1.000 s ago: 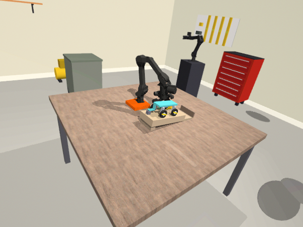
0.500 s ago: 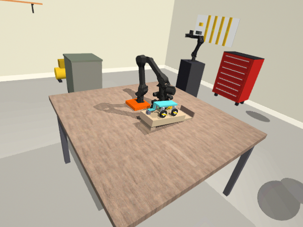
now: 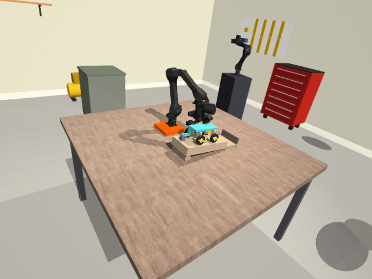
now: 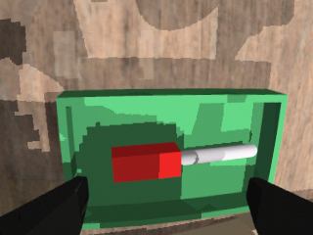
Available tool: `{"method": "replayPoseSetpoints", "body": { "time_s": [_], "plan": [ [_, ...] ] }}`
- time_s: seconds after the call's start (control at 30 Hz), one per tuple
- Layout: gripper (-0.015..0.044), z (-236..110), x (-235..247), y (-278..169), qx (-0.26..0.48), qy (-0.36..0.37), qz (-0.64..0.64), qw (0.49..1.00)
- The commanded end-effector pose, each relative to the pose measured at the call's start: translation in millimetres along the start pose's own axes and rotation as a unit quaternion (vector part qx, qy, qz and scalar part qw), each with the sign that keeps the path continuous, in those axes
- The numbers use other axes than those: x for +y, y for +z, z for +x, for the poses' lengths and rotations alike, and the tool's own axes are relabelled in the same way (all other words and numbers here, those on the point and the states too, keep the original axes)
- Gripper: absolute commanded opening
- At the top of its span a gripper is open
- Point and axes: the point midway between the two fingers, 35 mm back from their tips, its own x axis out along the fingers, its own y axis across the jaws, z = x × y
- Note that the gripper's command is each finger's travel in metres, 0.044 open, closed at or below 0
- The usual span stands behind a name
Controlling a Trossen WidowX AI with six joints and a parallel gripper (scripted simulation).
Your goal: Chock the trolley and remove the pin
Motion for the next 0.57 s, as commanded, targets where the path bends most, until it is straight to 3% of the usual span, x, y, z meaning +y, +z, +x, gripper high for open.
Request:
{"method": "replayPoseSetpoints", "body": {
  "time_s": [0.0, 0.1, 0.53],
  "plan": [
    [0.0366, -10.1, -2.1, -0.4, 0.002, -0.003, -0.002, 1.000],
    [0.0440, -20.0, -3.8, -0.8, 0.002, -0.003, -0.002, 1.000],
    [0.0440, -67.4, -12.1, -0.3, 0.002, -0.003, -0.002, 1.000]
  ]
}}
